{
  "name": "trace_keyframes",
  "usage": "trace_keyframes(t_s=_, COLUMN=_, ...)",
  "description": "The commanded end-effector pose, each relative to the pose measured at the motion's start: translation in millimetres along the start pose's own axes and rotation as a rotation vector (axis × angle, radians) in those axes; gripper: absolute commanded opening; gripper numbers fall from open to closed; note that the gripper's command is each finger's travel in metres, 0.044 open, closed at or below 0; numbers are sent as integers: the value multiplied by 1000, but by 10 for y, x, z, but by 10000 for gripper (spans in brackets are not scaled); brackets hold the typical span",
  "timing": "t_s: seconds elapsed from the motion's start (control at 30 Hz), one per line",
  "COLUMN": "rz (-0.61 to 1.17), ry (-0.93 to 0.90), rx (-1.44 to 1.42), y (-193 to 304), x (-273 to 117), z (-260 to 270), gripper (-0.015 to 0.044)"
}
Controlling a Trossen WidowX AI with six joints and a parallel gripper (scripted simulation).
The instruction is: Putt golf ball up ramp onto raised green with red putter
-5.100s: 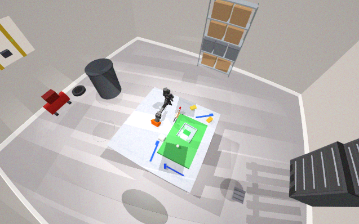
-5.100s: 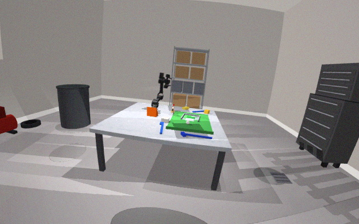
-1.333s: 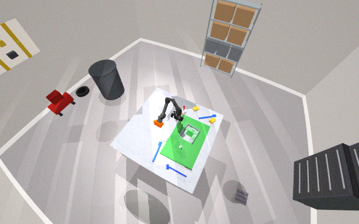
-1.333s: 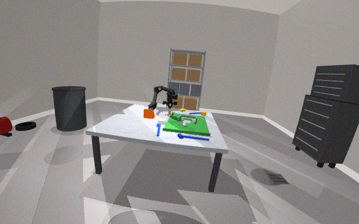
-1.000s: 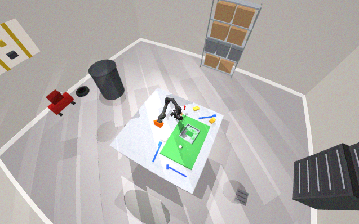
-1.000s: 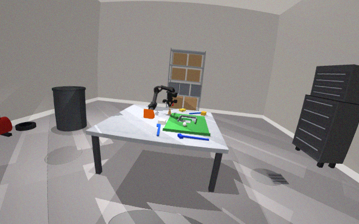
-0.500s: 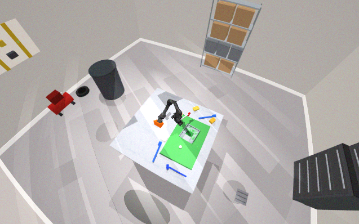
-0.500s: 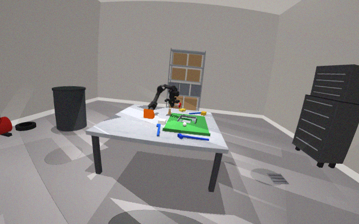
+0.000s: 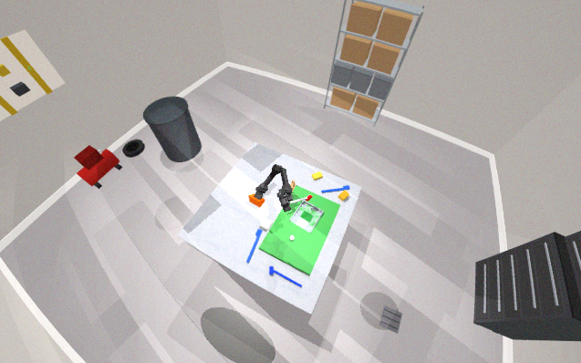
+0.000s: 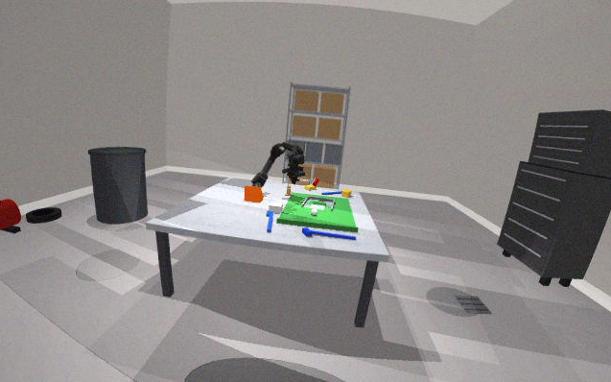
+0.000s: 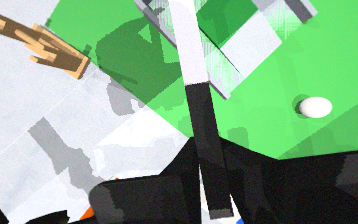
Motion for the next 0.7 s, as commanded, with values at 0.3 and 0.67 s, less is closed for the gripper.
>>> trace_keyframes(t_s=0.3, rz=53, ry=20, rx=334, y=626, x=-135, z=-420, gripper=0)
trace_keyframes(t_s=0.67, rz=101, ry=17, rx=610, y=1221, x=-172, z=-662, gripper=0)
Point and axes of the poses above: the point midway between the two fingers, 35 mm back from their tips, its own x axis out along the fingers, its own z axis across the jaws, y = z × x, the point moved 3 cm from there along -x, back along the fingers, and after that the axes turned 8 degrees about -x, right-handed, at the moved point
